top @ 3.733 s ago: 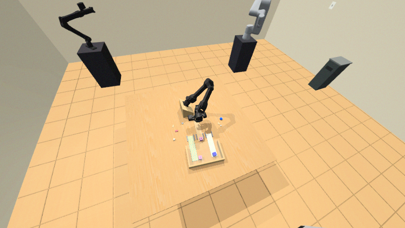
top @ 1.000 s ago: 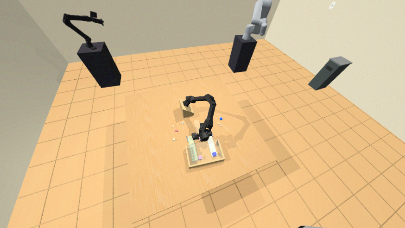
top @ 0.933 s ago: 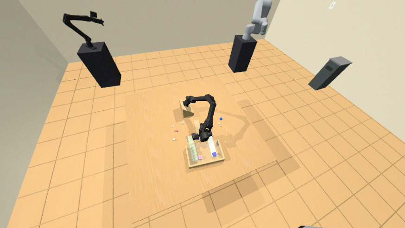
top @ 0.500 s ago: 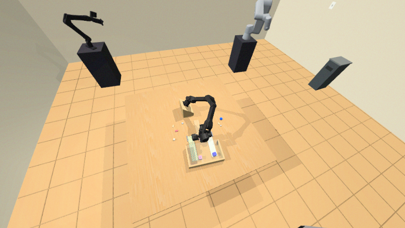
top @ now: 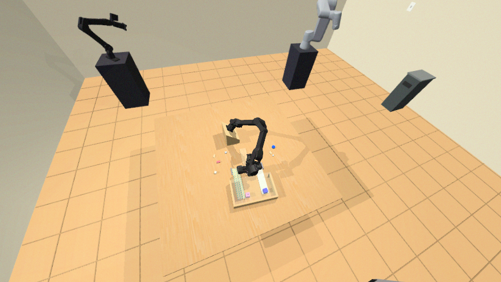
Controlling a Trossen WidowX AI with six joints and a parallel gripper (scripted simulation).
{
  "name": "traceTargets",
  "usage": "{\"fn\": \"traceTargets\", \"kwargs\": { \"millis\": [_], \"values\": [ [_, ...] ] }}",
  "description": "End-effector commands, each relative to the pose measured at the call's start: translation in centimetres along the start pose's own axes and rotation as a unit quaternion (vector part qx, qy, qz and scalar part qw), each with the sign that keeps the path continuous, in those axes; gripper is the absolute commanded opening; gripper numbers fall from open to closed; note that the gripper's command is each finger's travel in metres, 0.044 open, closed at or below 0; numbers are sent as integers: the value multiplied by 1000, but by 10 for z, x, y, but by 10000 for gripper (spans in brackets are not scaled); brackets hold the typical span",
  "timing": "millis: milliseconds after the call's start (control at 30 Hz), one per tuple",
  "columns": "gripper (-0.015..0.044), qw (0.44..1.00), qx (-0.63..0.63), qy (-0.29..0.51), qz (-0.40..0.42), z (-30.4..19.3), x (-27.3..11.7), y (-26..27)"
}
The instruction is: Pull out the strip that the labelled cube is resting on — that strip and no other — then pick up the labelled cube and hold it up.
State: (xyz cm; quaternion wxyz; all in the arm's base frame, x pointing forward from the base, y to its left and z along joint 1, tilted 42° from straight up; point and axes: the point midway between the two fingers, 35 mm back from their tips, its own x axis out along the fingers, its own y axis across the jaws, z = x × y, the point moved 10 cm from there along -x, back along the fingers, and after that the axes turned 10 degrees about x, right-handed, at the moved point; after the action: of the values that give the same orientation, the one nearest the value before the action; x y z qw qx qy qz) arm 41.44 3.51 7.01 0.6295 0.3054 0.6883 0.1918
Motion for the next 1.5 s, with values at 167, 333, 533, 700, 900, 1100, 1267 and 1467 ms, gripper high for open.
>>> {"fn": "traceTargets", "kwargs": {
  "millis": [167, 333, 533, 700, 900, 1100, 1267, 1467],
  "values": [
    [46, 1000, 0, 0, 0, 0, 0, 0],
    [0, 1000, 1, 1, 0, -13, -12, -6],
    [0, 1000, 3, 3, 0, -36, -30, -15],
    [0, 1000, 4, 4, 1, -54, -42, -22],
    [0, 1000, 4, 4, 1, -57, -43, -23],
    [0, 1000, 5, 4, 0, -76, -43, -31],
    [0, 1000, 5, 5, 0, -93, -43, -37],
    [0, 1000, 5, 5, 0, -108, -42, -43]
  ]
}}
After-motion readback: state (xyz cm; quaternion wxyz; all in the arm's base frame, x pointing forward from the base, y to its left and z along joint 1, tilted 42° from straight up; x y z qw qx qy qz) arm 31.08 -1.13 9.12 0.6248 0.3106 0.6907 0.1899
